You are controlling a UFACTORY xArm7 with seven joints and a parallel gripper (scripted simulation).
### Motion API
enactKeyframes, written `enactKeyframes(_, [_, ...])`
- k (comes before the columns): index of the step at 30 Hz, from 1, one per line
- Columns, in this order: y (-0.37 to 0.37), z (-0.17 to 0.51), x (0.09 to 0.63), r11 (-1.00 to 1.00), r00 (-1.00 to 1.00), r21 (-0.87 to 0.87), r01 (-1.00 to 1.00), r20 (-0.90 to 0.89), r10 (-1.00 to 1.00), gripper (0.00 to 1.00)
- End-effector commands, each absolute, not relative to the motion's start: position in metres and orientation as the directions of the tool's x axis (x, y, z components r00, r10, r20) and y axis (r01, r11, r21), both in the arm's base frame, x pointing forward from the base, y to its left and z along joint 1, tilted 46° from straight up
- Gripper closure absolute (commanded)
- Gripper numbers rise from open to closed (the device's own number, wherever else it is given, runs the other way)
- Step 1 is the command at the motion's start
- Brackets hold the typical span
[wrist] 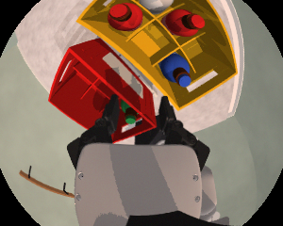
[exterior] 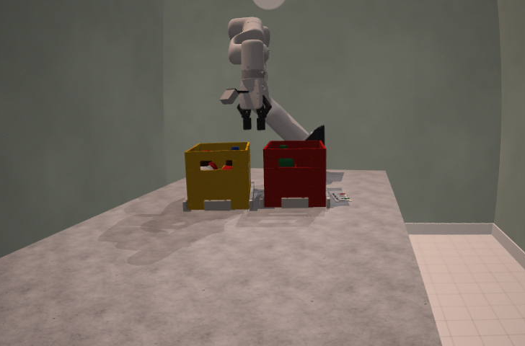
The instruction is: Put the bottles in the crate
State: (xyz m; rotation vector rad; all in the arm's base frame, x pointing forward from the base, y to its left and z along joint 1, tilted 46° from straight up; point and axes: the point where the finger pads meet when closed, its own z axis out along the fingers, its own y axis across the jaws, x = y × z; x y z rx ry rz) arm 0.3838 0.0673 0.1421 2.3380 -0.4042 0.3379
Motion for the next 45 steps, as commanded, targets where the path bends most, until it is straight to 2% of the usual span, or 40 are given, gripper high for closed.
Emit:
enactKeyframes(1, [0.062,0.152,0.406,-0.687,0.917,0.620,-0.379,0.352,-0.189,0.35])
enactKeyframes(36, [0.018,0.221,0.538,-0.687,0.917,0.620,-0.379,0.352,-0.188,0.35])
enactKeyframes(45, [0.013,0.227,0.551,-0.687,0.917,0.620,-0.379,0.353,-0.188,0.35])
